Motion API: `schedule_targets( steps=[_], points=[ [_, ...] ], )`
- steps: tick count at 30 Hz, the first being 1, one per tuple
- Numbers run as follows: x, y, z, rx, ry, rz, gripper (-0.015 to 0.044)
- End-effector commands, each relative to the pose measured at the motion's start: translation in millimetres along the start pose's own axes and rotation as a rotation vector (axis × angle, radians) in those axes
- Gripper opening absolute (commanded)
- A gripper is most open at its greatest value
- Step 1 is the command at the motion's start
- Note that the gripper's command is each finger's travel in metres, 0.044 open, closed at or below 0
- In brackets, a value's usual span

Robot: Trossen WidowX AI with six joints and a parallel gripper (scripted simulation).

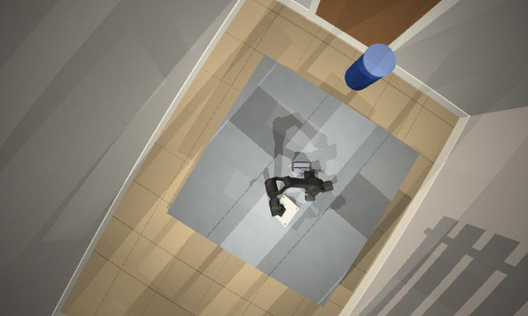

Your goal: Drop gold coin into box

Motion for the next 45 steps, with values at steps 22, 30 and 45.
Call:
schedule_targets(
  steps=[22, 30, 45],
  points=[
    [0, 1, -2, -0.001, 0.003, -0.005, 0.0000],
    [-2, 1, -18, 0.000, 0.001, -0.004, 0.0000],
    [-4, 1, -56, 0.001, -0.003, -0.002, 0.0000]
  ],
)
Point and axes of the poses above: the point midway between the two fingers, 35 mm back from their tips, its own z axis out along the fingers, its own y axis across the jaws, x = y × z, the point moved 10 cm from there along -z, back along the fingers, and after that the axes turned 5 degrees about -z, right-handed, at the moved point
